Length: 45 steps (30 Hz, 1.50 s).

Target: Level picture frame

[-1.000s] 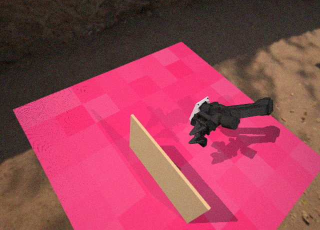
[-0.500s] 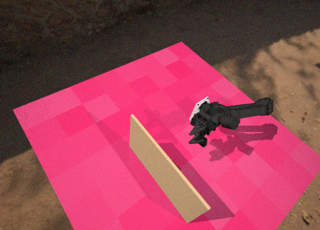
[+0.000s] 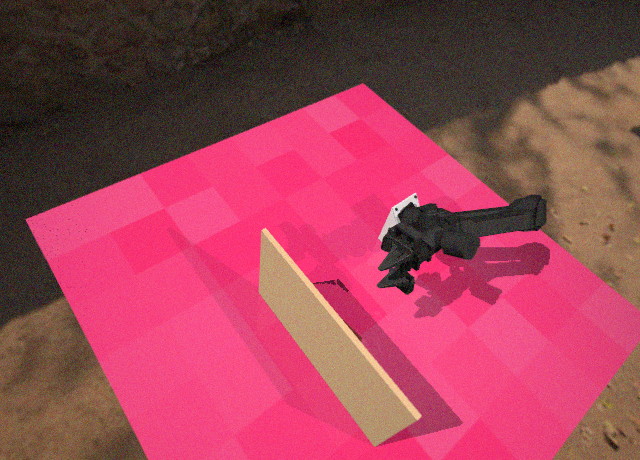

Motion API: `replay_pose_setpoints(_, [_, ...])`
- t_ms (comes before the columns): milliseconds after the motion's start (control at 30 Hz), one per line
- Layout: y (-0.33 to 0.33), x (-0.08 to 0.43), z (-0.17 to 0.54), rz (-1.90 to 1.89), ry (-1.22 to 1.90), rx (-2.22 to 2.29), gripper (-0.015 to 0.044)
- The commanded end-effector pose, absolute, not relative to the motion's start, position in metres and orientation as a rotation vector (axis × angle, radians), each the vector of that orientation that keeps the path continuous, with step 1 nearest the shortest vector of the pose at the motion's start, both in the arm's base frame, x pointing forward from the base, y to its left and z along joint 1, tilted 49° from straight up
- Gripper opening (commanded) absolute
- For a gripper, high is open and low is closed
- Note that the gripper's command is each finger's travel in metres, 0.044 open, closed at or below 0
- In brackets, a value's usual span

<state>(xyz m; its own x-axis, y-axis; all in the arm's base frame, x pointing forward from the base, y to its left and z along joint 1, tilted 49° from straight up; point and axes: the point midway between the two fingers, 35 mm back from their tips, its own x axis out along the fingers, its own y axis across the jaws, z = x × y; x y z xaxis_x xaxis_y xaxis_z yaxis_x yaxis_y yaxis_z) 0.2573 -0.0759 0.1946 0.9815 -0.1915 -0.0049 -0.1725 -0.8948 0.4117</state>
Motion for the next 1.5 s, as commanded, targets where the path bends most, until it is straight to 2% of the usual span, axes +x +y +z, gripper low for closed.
replay_pose_setpoints(0, [-0.076, 0.257, 0.195, -0.06, -0.258, 2.709, 0.026])
replay_pose_setpoints(333, [-0.073, 0.259, 0.191, -0.067, -0.259, 2.708, 0.026])
replay_pose_setpoints(600, [-0.036, 0.266, 0.152, -0.11, -0.25, 2.711, 0.026])
replay_pose_setpoints(1267, [-0.035, 0.269, 0.152, -0.098, -0.251, 2.71, 0.026])
replay_pose_setpoints(1467, [-0.038, 0.285, 0.158, -0.088, -0.253, 2.711, 0.026])
